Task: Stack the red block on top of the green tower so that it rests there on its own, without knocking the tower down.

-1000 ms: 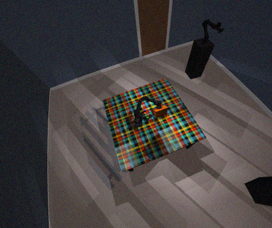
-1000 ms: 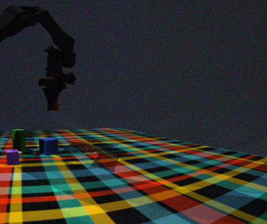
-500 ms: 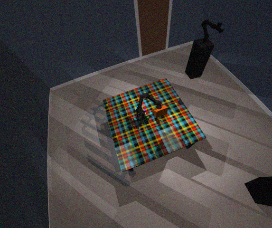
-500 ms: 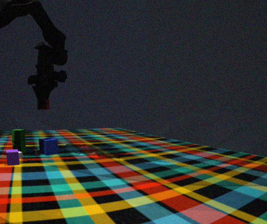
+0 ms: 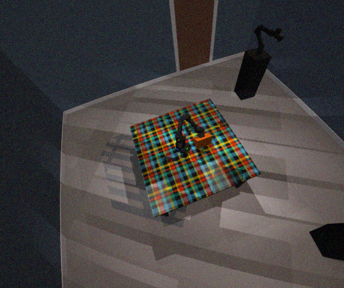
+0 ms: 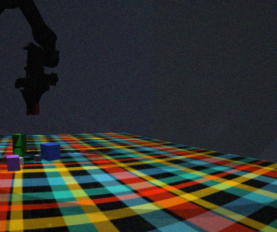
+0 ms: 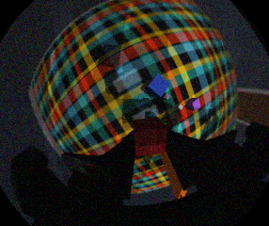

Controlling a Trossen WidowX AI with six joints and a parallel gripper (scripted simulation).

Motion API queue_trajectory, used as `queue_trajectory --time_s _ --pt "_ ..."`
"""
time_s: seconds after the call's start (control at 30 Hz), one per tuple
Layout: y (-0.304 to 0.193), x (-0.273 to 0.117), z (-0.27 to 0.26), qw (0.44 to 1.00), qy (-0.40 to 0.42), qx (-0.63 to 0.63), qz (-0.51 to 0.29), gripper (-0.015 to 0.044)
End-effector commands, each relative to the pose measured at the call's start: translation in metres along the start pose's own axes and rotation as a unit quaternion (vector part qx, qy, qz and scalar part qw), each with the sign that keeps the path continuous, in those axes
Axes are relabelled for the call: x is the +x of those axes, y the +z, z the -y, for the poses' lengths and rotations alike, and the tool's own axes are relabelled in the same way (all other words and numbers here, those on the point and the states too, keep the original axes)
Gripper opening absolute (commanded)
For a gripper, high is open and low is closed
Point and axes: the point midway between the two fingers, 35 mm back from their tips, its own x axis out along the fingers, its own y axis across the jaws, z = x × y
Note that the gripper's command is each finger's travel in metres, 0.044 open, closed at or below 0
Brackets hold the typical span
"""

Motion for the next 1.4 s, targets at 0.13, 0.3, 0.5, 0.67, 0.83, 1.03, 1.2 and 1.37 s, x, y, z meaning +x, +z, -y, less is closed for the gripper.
queue_trajectory --time_s 0.13,0.3,0.5,0.67,0.83,1.03,1.2,1.37 --pt "-0.023 0.007 0.026 1.000 -0.003 -0.001 -0.003 0.0000" --pt "-0.034 0.011 0.040 1.000 -0.002 -0.002 -0.003 0.0000" --pt "-0.038 0.013 0.041 1.000 -0.002 -0.003 -0.003 0.0000" --pt "-0.037 0.030 0.041 1.000 -0.003 -0.002 -0.003 0.0000" --pt "-0.037 0.033 0.041 1.000 -0.002 -0.002 -0.003 0.0000" --pt "-0.037 0.056 0.041 1.000 -0.003 -0.002 -0.003 0.0000" --pt "-0.037 0.060 0.042 1.000 -0.003 -0.002 -0.003 0.0000" --pt "-0.037 0.060 0.042 1.000 -0.003 -0.002 -0.003 0.0000"
